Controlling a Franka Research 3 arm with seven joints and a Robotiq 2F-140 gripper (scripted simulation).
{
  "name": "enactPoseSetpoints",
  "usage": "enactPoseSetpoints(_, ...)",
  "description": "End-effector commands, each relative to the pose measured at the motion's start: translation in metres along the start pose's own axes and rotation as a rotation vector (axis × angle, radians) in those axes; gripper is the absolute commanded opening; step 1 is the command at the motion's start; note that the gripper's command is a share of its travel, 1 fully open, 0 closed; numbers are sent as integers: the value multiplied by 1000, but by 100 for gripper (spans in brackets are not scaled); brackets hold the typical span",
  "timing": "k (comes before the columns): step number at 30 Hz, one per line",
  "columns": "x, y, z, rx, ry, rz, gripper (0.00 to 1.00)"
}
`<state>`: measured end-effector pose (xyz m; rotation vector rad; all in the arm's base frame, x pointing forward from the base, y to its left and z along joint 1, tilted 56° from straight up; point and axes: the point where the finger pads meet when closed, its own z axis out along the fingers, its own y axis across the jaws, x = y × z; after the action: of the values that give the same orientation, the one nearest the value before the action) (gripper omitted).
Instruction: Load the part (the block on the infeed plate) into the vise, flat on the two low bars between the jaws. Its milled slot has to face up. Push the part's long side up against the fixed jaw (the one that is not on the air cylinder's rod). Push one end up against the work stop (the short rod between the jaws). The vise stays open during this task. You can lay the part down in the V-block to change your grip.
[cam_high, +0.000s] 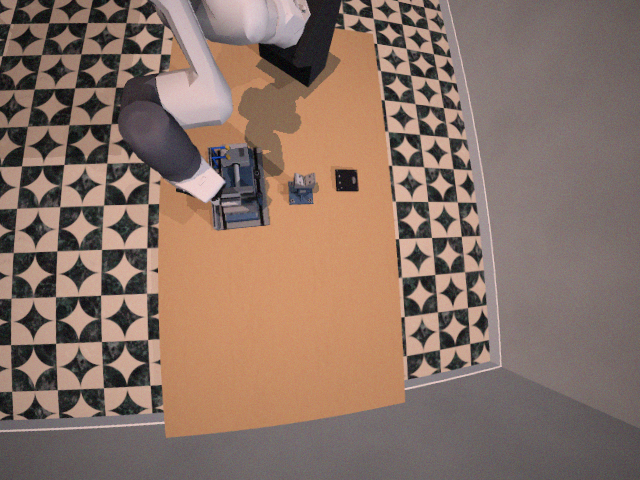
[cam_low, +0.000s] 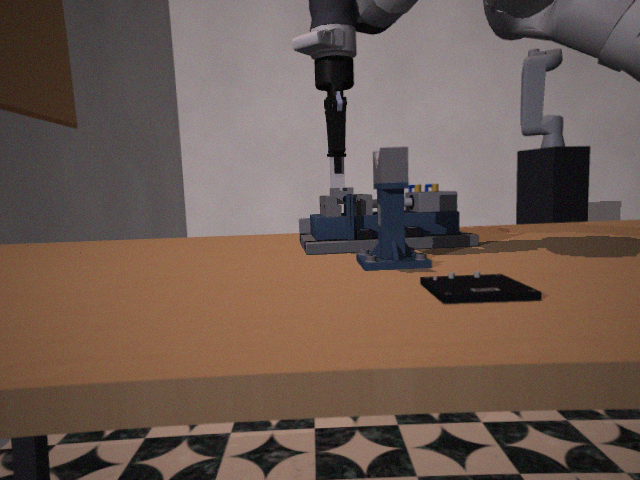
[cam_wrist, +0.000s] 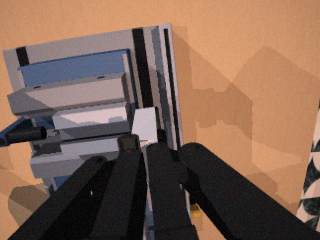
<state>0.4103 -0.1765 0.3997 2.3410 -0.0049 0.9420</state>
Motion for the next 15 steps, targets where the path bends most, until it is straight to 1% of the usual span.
enactPoseSetpoints(1,0,-2,1,1,0,4,0)
enactPoseSetpoints(15,0,-3,1,1,0,4,0)
